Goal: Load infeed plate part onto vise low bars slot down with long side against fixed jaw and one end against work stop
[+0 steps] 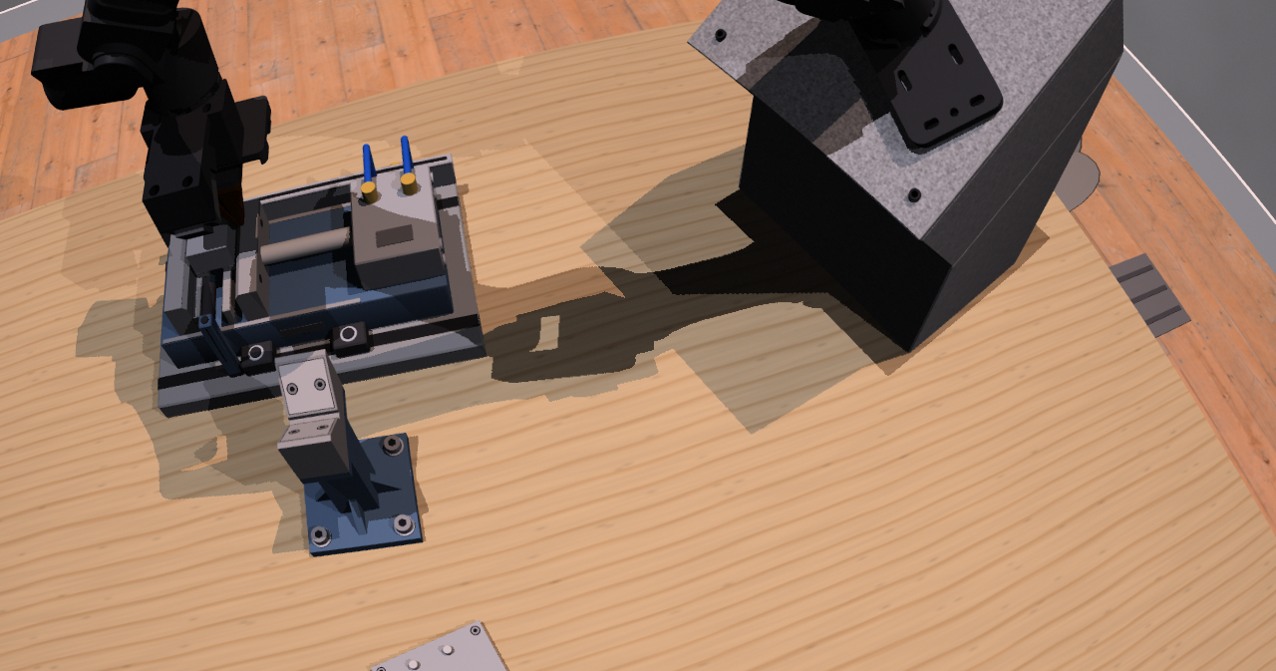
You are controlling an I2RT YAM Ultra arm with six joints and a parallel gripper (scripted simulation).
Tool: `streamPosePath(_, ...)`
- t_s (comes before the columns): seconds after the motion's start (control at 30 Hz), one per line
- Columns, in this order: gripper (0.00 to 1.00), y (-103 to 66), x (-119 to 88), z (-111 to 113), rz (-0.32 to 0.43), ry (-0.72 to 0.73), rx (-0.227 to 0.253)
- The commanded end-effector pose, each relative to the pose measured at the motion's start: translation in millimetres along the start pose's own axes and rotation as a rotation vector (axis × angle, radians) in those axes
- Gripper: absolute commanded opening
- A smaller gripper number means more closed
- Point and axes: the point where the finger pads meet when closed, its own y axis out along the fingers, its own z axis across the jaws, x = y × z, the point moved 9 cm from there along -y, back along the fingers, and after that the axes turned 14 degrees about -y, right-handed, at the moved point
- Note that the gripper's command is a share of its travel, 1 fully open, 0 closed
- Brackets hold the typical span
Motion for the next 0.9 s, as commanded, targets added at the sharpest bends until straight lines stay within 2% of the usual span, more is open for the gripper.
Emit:
streamPosePath(0.0,0.00,-2.5,-0.4,0.0,0.003,0.006,-0.007)
streamPosePath(0.87,0.00,-4.3,-2.0,0.5,0.006,0.010,-0.007)
